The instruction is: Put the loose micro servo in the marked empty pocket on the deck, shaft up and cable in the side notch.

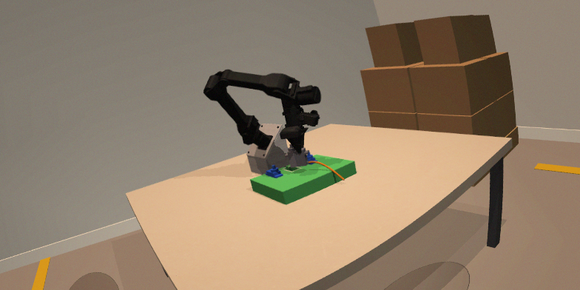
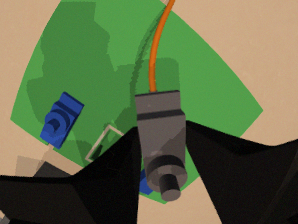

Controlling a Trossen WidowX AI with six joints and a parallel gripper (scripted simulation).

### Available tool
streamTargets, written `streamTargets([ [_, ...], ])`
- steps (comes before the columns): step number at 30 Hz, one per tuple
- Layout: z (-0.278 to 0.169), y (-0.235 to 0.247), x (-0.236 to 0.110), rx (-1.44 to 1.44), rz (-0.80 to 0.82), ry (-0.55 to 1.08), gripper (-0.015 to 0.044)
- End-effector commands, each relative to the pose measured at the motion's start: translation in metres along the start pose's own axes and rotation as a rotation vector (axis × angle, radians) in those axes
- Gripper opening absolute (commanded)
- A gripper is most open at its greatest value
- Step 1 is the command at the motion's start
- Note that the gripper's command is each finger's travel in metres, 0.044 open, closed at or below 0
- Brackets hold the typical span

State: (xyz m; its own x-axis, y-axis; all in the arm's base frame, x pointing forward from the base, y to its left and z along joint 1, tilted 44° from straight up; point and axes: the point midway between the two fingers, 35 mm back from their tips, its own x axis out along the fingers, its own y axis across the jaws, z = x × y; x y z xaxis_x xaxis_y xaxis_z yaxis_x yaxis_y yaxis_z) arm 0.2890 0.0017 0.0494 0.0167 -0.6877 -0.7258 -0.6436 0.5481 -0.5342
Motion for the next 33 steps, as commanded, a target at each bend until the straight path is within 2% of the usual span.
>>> streamTargets([
  [1, 0.0012, 0.0009, -0.0007, -0.165, 0.003, -0.005, 0.0],
  [33, 0.0012, 0.001, -0.0007, -1.28, 0.0, -0.006, 0.0],
])
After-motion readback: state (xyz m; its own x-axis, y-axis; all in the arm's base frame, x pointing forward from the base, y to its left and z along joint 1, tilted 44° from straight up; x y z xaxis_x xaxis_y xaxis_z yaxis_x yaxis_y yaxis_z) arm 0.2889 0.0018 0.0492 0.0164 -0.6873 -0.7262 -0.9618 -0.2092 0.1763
